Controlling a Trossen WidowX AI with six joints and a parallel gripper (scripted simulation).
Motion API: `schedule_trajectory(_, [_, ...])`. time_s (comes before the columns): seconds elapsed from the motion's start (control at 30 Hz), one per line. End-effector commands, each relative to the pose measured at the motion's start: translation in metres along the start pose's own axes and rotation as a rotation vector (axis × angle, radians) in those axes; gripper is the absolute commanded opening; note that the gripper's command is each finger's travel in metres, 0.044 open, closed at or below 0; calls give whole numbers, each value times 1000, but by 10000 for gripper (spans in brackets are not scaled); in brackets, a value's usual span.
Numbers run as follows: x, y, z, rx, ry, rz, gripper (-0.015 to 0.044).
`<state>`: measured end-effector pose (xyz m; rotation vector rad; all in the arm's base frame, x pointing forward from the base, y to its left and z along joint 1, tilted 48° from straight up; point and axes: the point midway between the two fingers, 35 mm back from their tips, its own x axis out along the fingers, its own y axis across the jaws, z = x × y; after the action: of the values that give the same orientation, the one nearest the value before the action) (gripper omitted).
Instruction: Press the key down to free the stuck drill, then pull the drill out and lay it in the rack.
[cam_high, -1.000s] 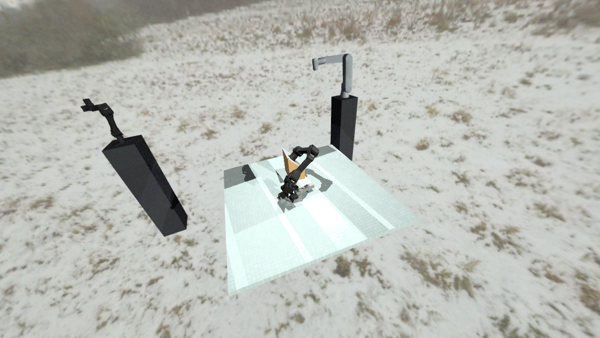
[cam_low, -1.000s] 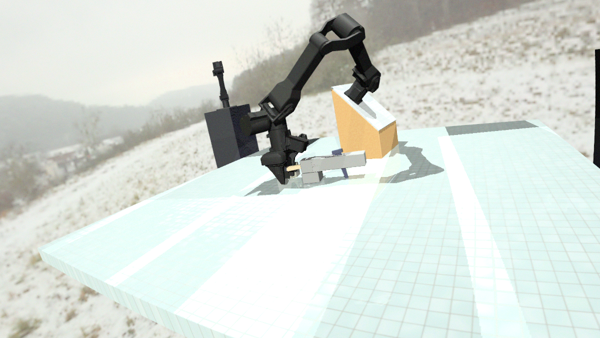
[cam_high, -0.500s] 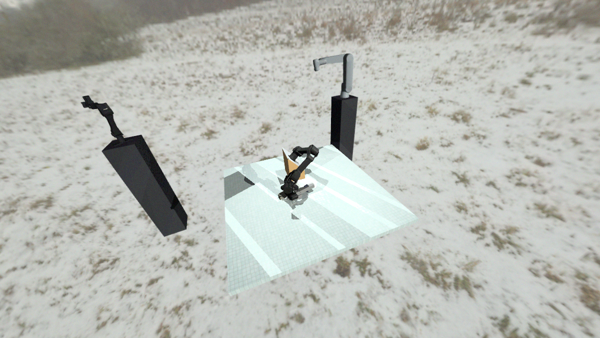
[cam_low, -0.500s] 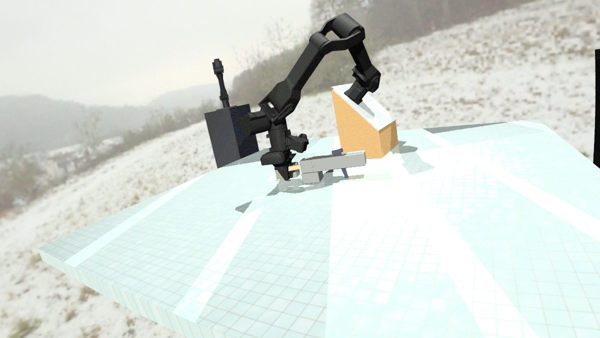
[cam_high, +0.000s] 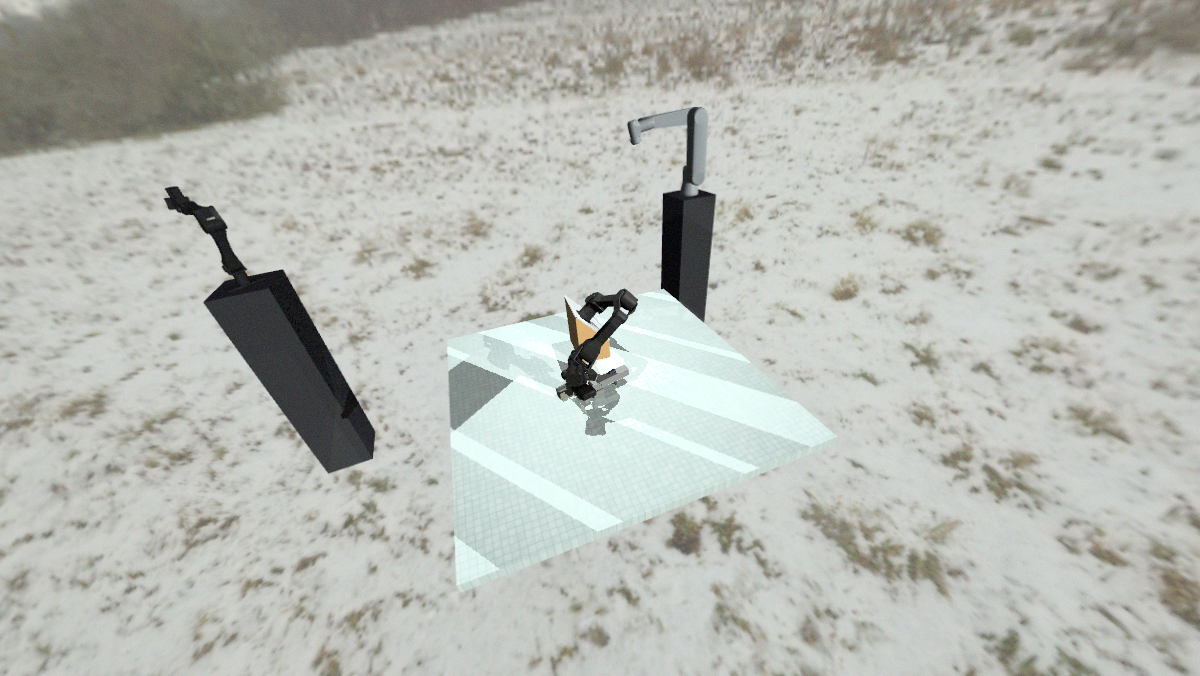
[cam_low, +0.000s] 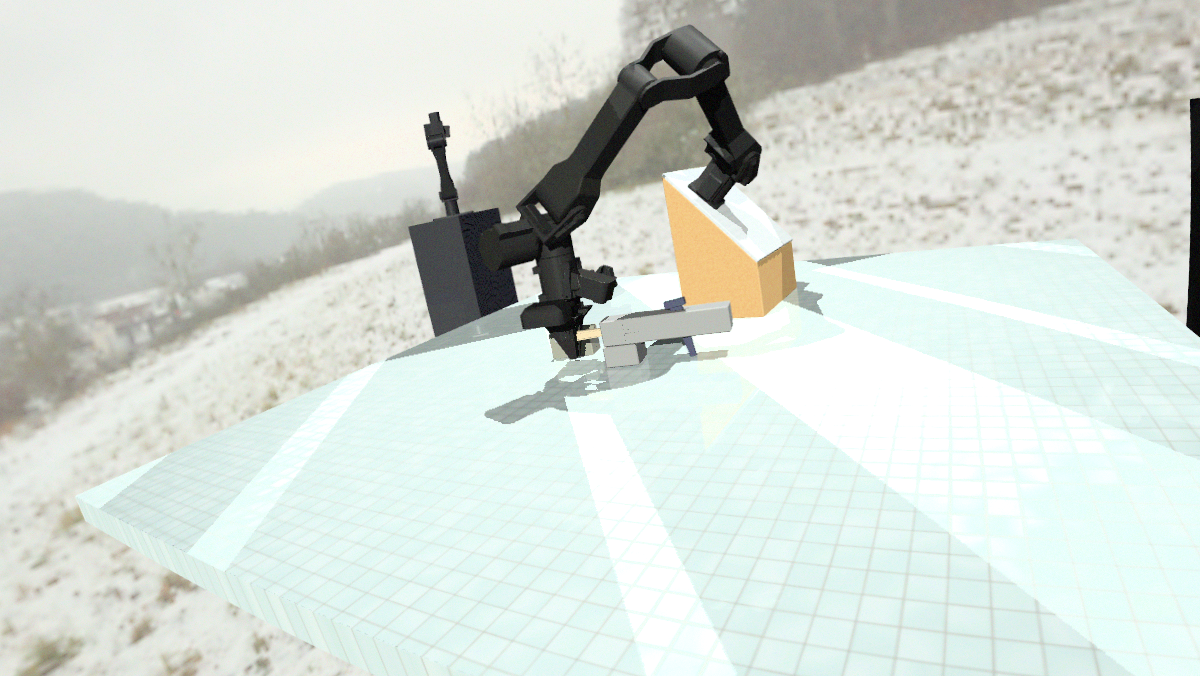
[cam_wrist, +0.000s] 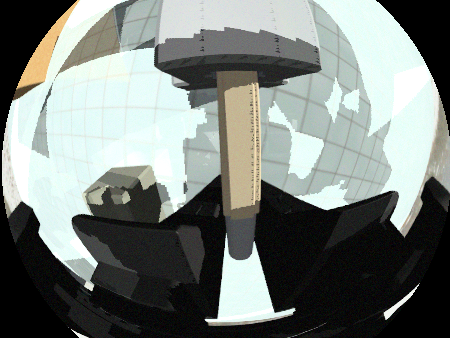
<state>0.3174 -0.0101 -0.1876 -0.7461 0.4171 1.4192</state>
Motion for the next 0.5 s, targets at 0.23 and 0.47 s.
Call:
schedule_trajectory(0.23, [0,0,-7,0,-1,-1,0])
schedule_trajectory(0.47, [-1,-1,-16,0,-1,-1,0])
